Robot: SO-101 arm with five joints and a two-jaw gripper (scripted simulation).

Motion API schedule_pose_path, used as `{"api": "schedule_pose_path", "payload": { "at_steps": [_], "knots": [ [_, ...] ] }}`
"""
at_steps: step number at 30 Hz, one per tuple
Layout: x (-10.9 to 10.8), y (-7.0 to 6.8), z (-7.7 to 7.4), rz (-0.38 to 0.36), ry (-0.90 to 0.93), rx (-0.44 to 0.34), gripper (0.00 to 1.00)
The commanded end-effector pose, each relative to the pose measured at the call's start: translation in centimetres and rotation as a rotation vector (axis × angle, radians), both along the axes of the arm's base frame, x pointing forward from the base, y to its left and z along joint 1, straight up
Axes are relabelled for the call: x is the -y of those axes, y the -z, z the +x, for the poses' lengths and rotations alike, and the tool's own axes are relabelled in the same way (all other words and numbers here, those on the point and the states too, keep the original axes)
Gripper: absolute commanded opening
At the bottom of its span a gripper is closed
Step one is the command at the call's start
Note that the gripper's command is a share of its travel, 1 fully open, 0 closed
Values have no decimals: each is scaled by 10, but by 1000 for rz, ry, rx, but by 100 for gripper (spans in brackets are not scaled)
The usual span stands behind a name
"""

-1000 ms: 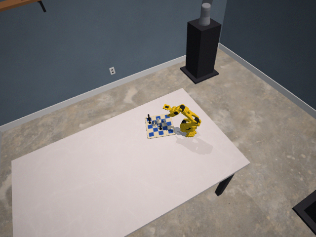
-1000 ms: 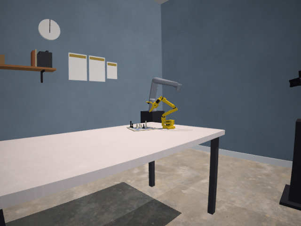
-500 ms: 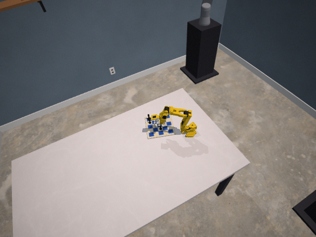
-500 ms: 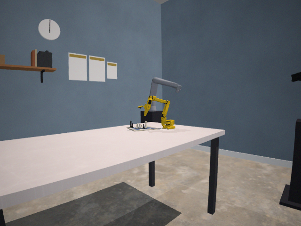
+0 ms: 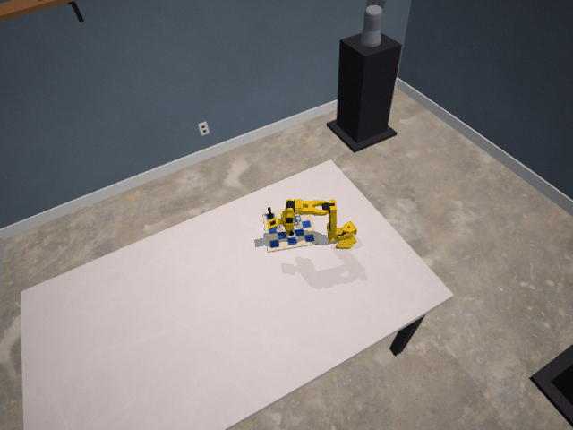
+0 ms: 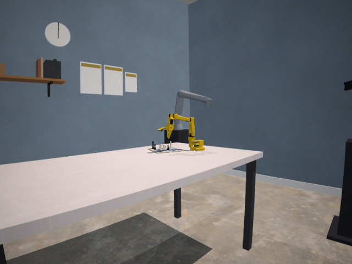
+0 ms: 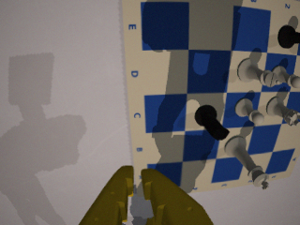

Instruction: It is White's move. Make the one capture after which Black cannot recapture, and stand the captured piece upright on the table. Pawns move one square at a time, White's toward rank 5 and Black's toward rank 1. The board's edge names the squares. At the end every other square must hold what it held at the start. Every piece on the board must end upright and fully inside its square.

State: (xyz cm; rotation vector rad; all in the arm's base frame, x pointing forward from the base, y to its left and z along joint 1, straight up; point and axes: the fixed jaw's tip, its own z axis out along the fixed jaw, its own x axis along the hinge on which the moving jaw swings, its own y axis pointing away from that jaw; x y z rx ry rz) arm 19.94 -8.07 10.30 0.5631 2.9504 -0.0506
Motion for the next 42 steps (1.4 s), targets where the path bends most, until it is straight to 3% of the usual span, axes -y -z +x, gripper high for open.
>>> {"api": "schedule_pose_path", "payload": {
  "at_steps": [1, 25, 34, 42],
  "knots": [
    [-2, -1, 2, 3, -1, -1, 0],
    [-4, 4, 2, 14, -11, -26, 0],
    [-3, 25, 3, 47, -12, -105, 0],
    [-3, 46, 4, 48, -12, -105, 0]
  ]
}}
